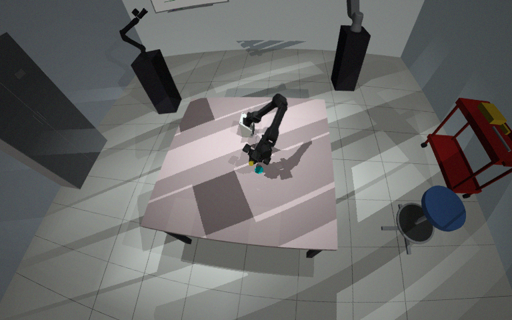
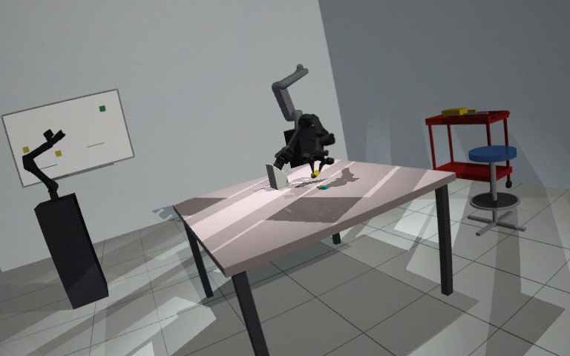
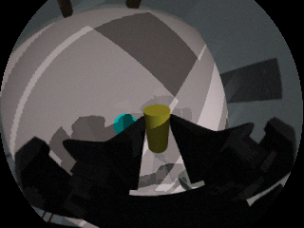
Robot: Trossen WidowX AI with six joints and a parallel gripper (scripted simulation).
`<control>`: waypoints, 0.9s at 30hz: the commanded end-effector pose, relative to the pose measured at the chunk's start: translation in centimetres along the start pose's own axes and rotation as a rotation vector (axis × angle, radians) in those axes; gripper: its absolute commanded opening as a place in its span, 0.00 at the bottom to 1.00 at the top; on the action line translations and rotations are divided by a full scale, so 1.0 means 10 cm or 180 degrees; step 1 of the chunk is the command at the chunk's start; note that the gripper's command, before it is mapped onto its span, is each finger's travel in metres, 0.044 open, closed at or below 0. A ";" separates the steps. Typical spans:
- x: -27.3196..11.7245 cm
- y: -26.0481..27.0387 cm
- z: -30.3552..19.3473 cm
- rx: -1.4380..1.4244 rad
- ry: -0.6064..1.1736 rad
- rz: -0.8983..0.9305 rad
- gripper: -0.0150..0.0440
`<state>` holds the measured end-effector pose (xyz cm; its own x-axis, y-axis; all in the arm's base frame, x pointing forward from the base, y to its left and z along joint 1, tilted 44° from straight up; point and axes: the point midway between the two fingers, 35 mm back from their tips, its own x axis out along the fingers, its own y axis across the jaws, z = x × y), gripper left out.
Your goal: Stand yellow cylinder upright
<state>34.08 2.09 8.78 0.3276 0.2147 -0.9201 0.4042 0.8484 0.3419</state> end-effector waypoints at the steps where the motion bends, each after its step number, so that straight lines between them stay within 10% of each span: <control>1: -0.01 0.00 0.01 0.0009 -0.0092 -0.0028 0.43; 27: 0.02 0.03 0.03 0.0032 -0.0633 -0.0167 0.43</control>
<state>34.46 2.36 8.60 0.4504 0.0853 -0.8888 0.4270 0.8536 0.2983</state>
